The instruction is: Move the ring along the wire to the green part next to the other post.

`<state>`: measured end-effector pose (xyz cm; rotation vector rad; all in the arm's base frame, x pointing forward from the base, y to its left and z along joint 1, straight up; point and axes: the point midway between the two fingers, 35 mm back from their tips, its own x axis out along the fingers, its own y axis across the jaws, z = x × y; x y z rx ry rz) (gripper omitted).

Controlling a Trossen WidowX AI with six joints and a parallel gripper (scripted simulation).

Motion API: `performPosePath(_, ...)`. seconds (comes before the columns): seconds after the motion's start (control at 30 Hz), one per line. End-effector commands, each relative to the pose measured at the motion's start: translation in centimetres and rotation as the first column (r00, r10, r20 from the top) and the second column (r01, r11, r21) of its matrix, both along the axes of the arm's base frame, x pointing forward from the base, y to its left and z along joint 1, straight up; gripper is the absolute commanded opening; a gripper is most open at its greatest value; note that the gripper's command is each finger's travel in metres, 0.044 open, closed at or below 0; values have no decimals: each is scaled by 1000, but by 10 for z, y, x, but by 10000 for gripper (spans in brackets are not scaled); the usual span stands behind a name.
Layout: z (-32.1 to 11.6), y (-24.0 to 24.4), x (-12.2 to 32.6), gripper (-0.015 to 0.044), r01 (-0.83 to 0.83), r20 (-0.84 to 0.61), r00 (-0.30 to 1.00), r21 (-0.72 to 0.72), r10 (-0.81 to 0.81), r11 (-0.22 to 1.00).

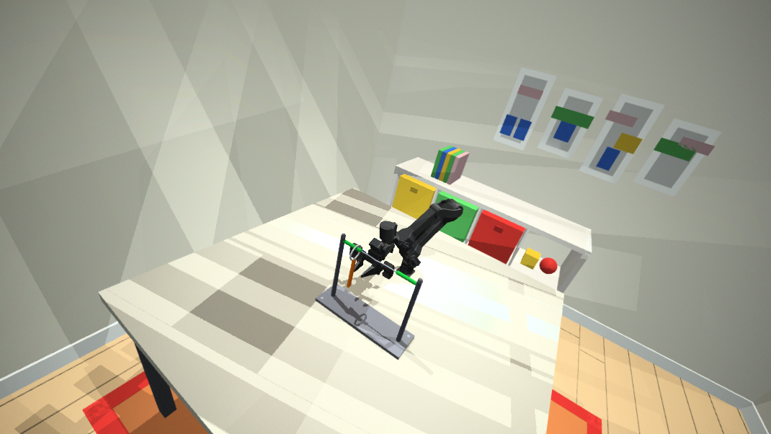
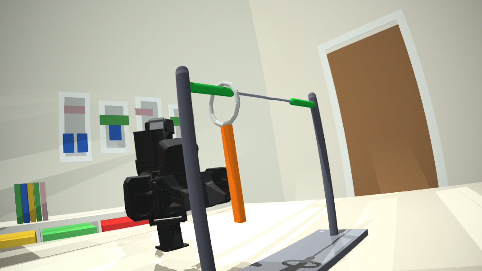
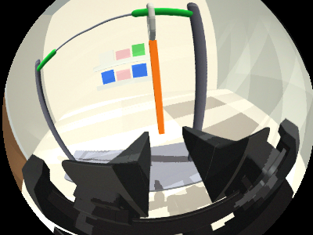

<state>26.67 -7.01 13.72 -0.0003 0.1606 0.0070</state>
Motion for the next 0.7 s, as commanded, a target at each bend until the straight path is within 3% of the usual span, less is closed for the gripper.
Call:
performPosePath(0.0,1,-1,6,160,-1,0,1000,-9,1,1000)
performPosePath(0.67,0,-2,34,160,-1,2,1000,-9,1,1000)
